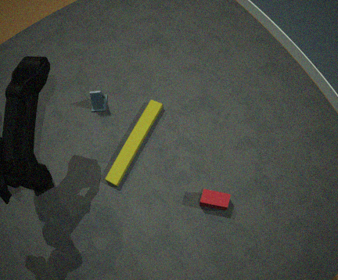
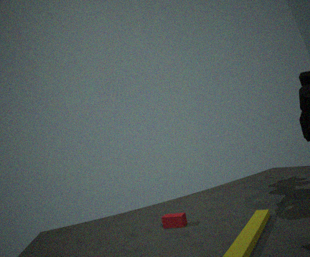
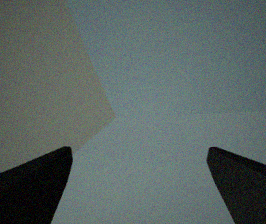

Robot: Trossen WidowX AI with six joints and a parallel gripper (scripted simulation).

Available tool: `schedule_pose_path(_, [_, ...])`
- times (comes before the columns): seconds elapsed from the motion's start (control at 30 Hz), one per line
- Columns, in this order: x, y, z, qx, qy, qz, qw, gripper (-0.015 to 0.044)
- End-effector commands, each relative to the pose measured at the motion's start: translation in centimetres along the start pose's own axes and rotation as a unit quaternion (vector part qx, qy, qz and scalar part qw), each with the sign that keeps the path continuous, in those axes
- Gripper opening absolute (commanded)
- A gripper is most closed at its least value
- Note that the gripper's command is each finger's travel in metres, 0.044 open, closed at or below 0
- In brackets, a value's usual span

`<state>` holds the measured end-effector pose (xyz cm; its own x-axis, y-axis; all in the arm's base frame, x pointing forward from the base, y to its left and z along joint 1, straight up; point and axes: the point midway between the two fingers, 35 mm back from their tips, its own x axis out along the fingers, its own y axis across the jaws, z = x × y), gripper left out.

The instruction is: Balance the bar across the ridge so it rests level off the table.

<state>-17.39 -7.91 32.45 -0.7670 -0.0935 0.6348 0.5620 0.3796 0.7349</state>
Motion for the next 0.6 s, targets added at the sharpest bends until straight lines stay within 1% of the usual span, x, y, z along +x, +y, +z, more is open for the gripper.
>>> schedule_pose_path(0.0, [0.0,0.0,-0.1,0.000,0.002,-0.001,1.000,0.0374])
schedule_pose_path(0.07, [0.1,-0.1,-0.7,0.004,0.015,-0.005,1.000,0.0321])
schedule_pose_path(0.1, [0.1,-0.2,-1.2,0.007,0.025,-0.008,1.000,0.0315])
schedule_pose_path(0.27, [0.2,-0.8,-3.4,0.003,0.067,-0.029,0.997,0.0315])
schedule_pose_path(0.57, [0.0,-2.6,-7.9,-0.045,0.151,-0.081,0.984,0.0315])
